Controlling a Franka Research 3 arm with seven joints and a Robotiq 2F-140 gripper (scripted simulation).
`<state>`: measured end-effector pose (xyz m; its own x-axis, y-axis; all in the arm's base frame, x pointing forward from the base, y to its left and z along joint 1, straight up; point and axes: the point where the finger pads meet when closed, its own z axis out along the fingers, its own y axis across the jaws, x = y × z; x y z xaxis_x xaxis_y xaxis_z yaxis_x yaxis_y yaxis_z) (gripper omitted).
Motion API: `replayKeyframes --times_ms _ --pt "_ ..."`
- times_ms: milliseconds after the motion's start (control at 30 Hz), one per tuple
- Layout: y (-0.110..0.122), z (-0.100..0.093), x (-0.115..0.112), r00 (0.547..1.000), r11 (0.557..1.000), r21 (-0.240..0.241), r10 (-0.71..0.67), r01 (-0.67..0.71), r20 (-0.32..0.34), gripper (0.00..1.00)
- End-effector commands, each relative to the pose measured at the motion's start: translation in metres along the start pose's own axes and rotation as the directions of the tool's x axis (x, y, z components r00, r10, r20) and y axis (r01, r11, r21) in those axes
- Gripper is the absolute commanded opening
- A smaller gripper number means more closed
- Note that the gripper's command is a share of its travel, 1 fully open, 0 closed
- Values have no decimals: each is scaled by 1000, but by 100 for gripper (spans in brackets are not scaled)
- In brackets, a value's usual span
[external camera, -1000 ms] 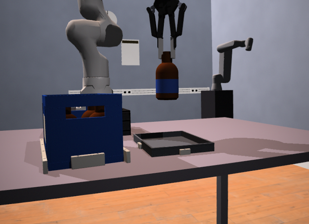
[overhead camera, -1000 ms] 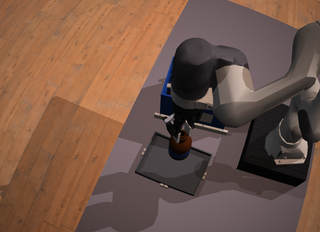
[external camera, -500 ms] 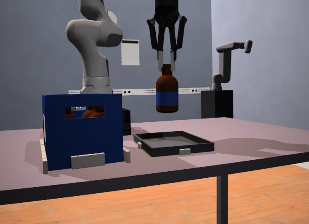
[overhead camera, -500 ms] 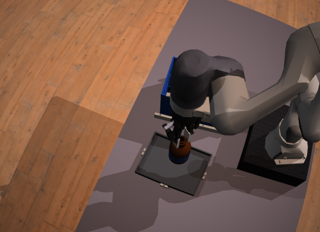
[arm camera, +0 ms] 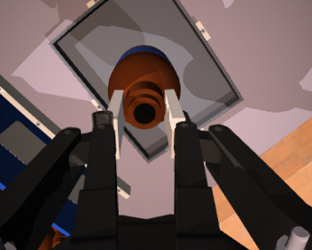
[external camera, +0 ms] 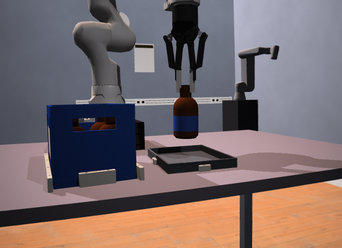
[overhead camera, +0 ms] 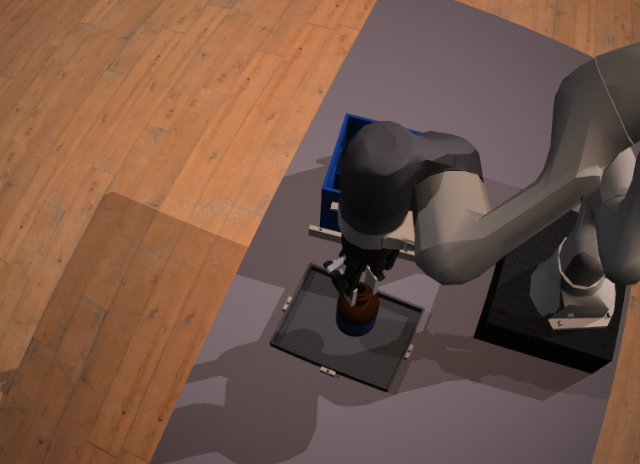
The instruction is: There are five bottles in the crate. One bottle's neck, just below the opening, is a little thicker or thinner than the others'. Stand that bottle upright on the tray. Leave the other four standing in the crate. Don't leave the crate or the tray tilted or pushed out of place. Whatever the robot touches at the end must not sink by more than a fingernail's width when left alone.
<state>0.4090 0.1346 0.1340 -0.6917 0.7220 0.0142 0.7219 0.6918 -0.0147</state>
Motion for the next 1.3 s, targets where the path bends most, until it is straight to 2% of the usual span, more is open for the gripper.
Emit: replayKeyframes --times_ms 0,633,1267 --pt "7 7 -3 1000 1000 -20 3 -3 15 10" --pt "8 36 -4 1000 1000 -20 3 -3 15 10" --pt "8 42 -4 1000 1000 -20 3 -3 15 10"
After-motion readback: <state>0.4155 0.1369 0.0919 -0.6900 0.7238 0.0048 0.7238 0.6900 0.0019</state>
